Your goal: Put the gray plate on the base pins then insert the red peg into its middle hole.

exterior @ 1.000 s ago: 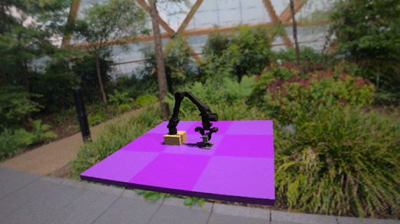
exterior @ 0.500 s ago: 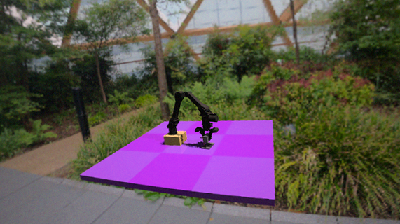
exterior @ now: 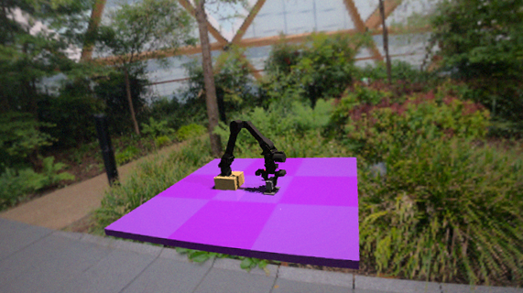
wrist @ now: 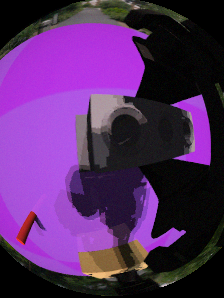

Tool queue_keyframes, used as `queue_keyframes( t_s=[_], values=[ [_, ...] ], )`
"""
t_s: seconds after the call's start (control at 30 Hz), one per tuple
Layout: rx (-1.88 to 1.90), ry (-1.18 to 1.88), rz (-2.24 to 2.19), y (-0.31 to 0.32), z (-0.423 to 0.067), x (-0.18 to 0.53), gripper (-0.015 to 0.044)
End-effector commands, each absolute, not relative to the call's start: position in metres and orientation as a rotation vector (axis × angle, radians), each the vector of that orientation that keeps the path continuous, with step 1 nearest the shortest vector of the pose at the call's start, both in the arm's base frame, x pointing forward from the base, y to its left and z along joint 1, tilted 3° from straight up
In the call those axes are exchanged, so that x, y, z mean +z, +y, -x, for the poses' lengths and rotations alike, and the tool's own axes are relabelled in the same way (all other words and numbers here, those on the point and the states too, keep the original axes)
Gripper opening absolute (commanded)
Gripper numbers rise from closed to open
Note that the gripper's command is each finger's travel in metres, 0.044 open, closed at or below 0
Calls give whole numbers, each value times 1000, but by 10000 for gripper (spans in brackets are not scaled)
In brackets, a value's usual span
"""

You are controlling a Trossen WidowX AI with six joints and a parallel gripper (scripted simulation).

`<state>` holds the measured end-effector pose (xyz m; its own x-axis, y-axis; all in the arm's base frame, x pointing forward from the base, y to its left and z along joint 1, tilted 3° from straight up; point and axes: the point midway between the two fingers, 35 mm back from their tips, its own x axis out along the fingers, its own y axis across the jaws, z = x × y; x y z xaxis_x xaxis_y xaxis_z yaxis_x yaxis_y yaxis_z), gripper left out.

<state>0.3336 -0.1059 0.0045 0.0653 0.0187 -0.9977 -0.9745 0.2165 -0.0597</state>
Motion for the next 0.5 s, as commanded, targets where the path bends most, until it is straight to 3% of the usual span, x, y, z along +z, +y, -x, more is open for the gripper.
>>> queue_keyframes(
  t_s=[0.0,0.47],
  values=[
    [1023,1241,1051,-104,-332,-4,0],
    [1020,1241,1058,-105,-334,-10,0]
  ],
)
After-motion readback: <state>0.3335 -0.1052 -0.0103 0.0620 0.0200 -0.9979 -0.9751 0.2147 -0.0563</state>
